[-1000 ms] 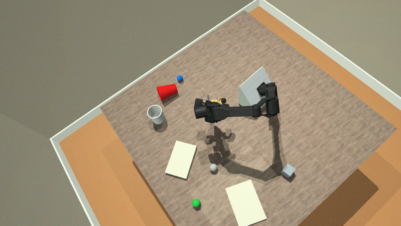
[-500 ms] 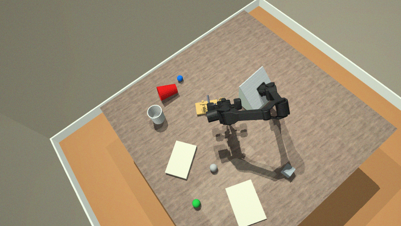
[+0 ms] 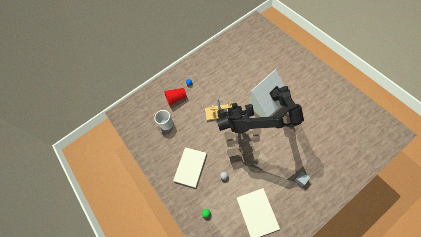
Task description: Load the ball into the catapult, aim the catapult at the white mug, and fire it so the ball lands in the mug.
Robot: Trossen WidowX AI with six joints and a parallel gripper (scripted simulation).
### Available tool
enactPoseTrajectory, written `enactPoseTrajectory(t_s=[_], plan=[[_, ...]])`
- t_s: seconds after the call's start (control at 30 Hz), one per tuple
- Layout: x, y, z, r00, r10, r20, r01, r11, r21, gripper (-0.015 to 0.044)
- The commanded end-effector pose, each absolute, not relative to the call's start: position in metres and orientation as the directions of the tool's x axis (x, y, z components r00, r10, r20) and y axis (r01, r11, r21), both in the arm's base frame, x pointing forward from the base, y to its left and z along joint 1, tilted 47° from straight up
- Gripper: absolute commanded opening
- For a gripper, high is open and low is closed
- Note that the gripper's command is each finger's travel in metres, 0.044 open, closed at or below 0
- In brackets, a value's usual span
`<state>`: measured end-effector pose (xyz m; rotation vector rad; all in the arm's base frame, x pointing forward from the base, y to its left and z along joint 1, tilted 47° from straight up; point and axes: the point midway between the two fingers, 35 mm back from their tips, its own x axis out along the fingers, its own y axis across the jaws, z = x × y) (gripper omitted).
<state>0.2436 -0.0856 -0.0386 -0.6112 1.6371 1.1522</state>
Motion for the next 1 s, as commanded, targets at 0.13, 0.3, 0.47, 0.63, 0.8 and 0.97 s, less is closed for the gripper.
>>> enactPoseTrajectory(t_s=[0.13,0.3,0.47,0.63,0.8,0.97], plan=[[0.244,-0.076,-0.049,-0.373,0.139,-0.918,-0.817,0.421,0.395,0.0],[0.245,-0.07,-0.055,-0.372,0.139,-0.918,-0.817,0.421,0.395,0.0],[0.246,-0.064,-0.06,-0.372,0.139,-0.918,-0.817,0.42,0.395,0.0],[0.246,-0.058,-0.066,-0.372,0.139,-0.918,-0.817,0.42,0.395,0.0],[0.246,-0.051,-0.072,-0.372,0.14,-0.918,-0.817,0.42,0.395,0.0],[0.246,-0.045,-0.077,-0.373,0.14,-0.917,-0.817,0.42,0.396,0.0]])
